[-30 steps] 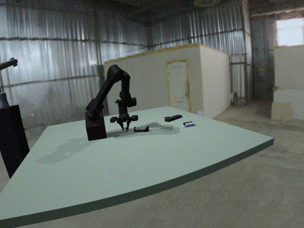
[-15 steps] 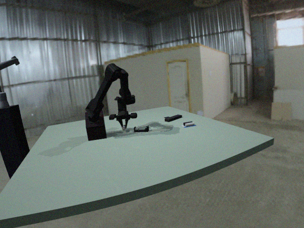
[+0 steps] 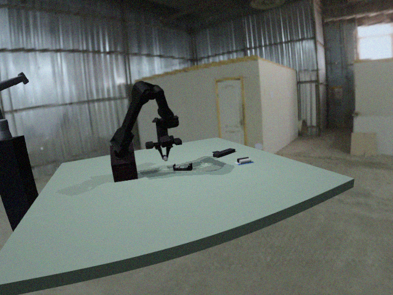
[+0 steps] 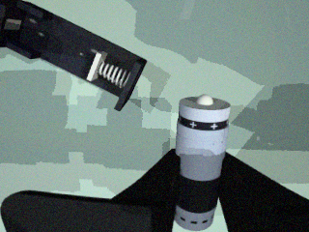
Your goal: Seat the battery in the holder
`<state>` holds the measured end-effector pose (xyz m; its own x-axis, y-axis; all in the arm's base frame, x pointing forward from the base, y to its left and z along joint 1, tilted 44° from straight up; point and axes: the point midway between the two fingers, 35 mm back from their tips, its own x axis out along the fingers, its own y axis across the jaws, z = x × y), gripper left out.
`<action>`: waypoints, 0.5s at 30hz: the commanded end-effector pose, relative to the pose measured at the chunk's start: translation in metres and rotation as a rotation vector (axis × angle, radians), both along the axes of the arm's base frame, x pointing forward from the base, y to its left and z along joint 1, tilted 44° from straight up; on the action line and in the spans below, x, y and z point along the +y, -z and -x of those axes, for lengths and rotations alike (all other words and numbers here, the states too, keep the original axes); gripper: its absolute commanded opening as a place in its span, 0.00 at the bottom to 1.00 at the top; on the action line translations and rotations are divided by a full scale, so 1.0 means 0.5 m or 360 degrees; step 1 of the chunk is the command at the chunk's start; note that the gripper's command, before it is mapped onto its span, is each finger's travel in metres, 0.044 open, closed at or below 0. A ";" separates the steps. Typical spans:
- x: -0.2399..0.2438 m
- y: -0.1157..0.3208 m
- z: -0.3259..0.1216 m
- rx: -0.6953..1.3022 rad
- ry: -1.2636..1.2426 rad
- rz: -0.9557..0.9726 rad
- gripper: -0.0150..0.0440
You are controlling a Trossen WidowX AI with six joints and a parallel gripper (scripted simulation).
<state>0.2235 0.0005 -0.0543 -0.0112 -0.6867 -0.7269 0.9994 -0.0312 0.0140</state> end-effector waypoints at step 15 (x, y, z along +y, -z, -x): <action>-0.020 -0.062 -0.111 0.0769 -0.0830 -0.0001 0.37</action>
<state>0.2705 -0.0075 -0.0288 -0.0070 -0.6880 -0.7256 0.8335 0.3969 -0.3844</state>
